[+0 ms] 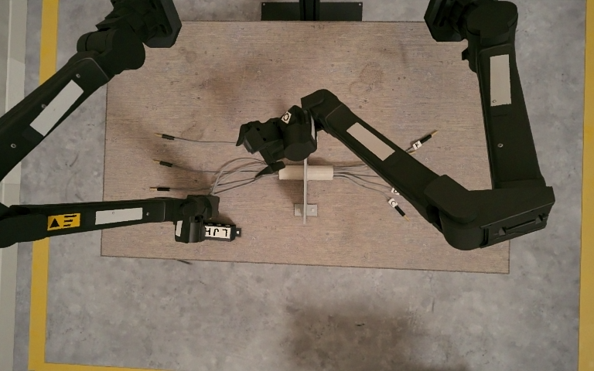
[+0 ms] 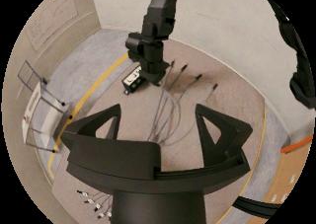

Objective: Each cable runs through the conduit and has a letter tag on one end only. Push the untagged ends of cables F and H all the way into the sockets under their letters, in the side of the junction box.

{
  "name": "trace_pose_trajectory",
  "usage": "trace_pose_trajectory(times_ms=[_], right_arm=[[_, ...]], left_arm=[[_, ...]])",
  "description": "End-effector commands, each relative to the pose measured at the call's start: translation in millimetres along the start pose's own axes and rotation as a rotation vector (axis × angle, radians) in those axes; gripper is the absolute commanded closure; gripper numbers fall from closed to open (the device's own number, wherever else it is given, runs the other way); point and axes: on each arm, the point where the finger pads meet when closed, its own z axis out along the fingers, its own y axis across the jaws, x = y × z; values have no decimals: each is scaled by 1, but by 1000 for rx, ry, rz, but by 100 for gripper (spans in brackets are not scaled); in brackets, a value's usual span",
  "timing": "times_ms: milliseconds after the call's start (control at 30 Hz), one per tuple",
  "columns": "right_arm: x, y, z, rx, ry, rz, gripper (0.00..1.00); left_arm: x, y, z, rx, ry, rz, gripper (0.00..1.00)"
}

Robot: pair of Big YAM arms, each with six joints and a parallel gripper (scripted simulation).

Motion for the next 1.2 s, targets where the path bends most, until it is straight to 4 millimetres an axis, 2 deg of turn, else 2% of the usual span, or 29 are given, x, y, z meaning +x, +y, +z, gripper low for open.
trace_pose_trajectory(times_ms=[0, 733, 1167], right_arm=[[-2, 1, 1, -2, 10, -22, 95], [-46, 4, 3, -3, 15, -17, 95], [-54, 7, 4, -6, 17, 2, 95]], left_arm=[[-3, 0, -1, 0, -4, -7, 0], [-3, 0, -1, 0, -4, -7, 0], [-3, 0, -1, 0, -4, -7, 0]])
